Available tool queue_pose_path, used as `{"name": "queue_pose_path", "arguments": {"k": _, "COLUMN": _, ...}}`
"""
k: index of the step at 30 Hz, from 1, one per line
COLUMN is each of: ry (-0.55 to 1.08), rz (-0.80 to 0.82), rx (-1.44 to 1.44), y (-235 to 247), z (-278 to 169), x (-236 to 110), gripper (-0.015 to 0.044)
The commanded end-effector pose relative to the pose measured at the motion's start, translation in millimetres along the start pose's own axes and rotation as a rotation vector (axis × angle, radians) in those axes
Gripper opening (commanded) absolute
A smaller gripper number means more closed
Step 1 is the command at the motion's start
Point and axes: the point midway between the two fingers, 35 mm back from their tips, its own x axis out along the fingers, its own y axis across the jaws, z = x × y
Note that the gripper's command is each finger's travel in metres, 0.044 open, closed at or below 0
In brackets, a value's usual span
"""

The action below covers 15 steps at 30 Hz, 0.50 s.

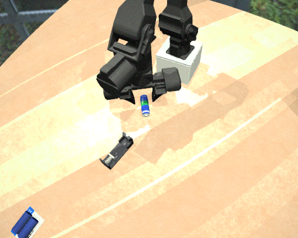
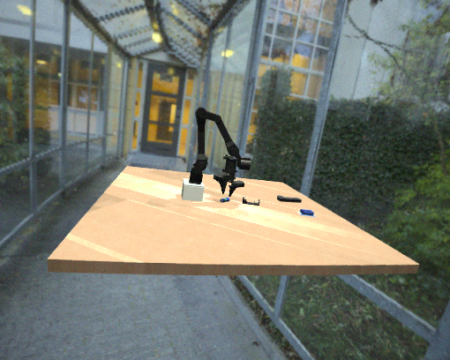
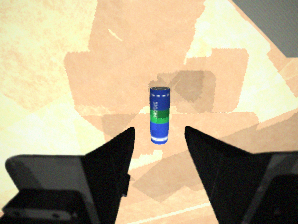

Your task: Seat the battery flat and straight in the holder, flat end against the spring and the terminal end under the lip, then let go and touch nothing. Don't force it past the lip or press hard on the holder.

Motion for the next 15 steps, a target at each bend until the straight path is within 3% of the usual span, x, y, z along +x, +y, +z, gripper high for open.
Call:
{"name": "queue_pose_path", "arguments": {"k": 1, "ry": -0.011, "rz": -0.002, "rx": 0.003, "y": -0.5, "z": 2.1, "x": 7.8, "gripper": 0.0231}}
{"name": "queue_pose_path", "arguments": {"k": 15, "ry": -0.012, "rz": -0.002, "rx": 0.003, "y": -1.5, "z": 3.5, "x": 29.6, "gripper": 0.0231}}
